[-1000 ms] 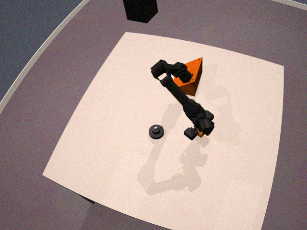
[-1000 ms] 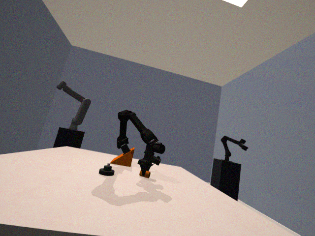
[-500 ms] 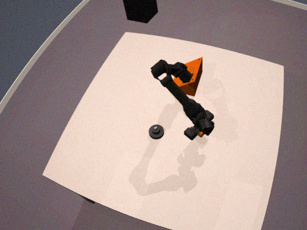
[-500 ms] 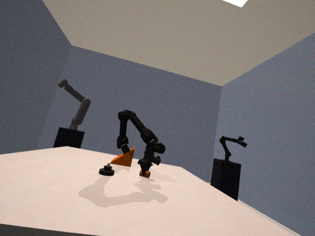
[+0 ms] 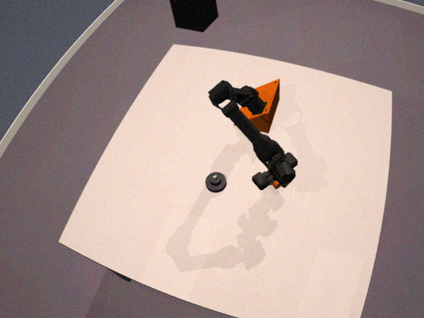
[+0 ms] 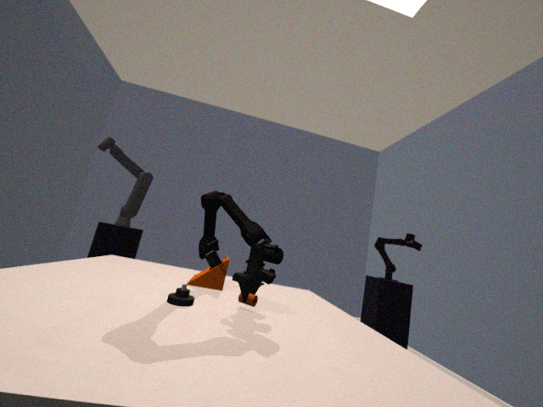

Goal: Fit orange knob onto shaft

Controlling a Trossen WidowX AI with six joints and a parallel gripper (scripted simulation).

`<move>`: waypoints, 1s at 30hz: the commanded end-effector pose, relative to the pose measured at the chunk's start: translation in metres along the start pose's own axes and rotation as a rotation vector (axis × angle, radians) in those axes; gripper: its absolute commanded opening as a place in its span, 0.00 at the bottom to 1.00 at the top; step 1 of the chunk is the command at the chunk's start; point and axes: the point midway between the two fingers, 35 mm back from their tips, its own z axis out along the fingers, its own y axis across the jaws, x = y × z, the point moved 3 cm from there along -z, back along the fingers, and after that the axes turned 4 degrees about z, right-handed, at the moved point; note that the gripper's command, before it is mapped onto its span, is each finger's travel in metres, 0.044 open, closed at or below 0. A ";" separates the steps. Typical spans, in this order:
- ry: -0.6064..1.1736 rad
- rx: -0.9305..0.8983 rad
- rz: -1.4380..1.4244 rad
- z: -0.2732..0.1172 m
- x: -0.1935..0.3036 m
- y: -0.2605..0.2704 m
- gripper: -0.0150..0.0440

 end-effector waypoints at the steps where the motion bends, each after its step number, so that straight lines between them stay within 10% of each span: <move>1: 0.000 -0.003 0.137 -0.001 0.000 0.000 0.56; 30: 0.001 -0.003 0.819 -0.001 0.000 0.000 0.56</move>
